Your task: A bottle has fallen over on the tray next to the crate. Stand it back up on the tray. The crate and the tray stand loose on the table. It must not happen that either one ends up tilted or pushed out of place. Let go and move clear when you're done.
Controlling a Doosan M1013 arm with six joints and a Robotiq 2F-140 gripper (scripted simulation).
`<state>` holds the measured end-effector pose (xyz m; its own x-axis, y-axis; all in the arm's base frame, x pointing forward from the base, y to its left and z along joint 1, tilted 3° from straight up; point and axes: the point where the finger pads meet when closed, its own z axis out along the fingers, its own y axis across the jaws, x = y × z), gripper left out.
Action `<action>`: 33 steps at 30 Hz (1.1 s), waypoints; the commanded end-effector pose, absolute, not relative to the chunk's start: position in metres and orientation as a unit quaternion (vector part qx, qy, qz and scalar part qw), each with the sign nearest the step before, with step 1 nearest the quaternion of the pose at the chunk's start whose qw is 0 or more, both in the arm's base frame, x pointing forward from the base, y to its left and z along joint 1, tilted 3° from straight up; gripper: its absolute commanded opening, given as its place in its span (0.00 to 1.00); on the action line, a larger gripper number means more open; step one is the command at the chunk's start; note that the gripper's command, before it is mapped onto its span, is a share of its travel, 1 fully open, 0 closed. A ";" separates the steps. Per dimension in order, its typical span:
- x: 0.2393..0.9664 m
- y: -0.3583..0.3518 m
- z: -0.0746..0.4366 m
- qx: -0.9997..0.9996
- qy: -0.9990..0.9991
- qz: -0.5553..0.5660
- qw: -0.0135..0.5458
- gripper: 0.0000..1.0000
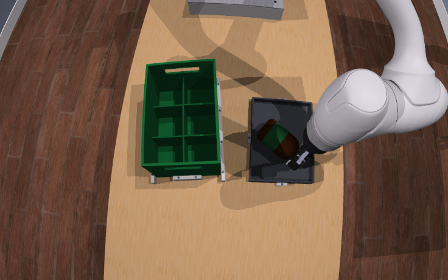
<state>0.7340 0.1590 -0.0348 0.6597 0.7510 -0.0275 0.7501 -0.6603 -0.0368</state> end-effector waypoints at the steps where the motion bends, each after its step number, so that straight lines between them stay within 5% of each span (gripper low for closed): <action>1: 0.734 0.159 -0.035 -0.911 -0.412 0.020 0.011 0.44; 31: 0.734 0.159 -0.035 -0.911 -0.412 0.020 0.011 0.44; 32: 0.734 0.159 -0.035 -0.911 -0.412 0.020 0.011 0.10; 33: 0.734 0.159 -0.035 -0.911 -0.412 0.020 0.011 0.10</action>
